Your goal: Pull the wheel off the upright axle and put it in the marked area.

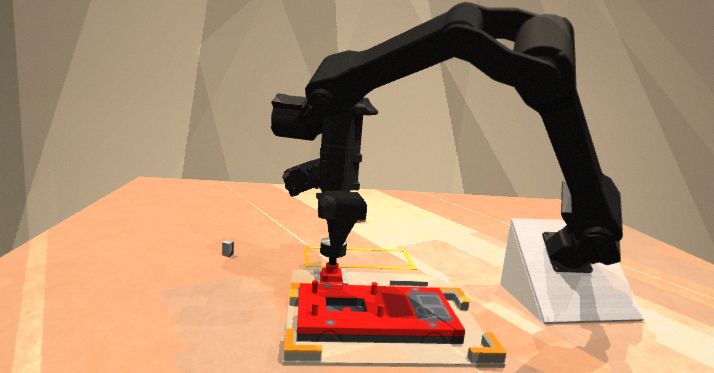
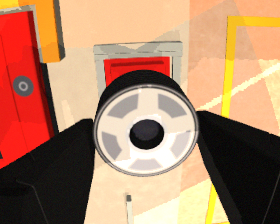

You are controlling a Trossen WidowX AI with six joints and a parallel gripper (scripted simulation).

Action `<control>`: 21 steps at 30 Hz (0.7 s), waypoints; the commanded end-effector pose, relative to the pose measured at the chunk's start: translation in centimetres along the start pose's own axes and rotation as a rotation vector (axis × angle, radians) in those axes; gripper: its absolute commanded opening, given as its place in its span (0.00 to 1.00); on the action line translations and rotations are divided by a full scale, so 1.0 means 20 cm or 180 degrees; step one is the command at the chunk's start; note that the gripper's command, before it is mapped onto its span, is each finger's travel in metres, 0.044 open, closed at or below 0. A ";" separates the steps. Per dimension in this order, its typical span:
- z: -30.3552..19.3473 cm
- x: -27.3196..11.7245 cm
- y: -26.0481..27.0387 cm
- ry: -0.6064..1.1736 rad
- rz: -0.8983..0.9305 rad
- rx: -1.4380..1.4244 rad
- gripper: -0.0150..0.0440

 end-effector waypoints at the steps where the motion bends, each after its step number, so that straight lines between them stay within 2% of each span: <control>1: 0.00 -0.03 0.00 -0.0018 -0.0020 -0.0011 0.25; 21: 0.00 -0.06 0.00 -0.0022 -0.0017 -0.0008 0.25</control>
Point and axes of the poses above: the point midway between the two fingers, 35 mm back from their tips, its own x axis out along the fingers, its own y axis across the jaws, z = x × y, the point moved 8 cm from there along -x, back along the fingers, and after that the axes turned 4 degrees about x, right-handed, at the moved point
